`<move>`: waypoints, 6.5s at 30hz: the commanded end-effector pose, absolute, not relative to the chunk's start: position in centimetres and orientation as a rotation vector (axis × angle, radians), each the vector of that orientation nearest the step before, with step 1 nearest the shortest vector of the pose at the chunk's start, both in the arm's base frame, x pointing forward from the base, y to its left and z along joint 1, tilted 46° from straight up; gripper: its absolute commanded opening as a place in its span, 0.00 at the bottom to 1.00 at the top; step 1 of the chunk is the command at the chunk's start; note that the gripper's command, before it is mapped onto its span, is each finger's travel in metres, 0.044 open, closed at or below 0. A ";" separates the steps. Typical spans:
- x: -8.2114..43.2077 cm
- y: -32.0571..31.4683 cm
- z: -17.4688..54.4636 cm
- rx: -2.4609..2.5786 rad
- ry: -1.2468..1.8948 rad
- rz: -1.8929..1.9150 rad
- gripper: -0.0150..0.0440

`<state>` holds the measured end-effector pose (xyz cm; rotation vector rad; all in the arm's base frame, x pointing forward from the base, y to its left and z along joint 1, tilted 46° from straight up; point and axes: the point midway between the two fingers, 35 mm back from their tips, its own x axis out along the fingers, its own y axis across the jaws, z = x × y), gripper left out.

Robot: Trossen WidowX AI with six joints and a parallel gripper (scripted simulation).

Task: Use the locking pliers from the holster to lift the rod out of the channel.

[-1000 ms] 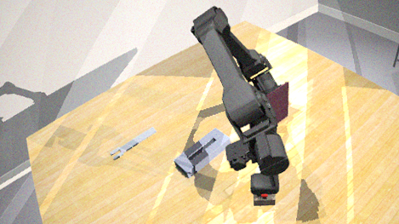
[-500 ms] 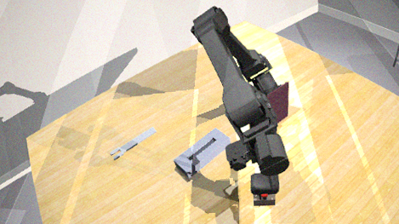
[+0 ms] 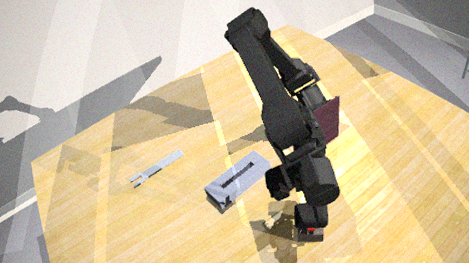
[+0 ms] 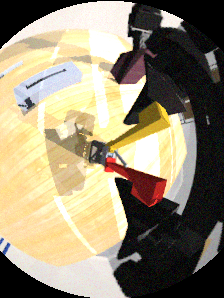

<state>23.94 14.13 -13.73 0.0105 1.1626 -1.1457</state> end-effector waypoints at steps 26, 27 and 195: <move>24.0 14.1 -13.8 0.005 1.163 -1.142 0.79; 24.0 14.1 -13.8 0.005 1.163 -1.142 0.79; 27.5 0.7 5.2 -0.584 1.523 -0.667 0.79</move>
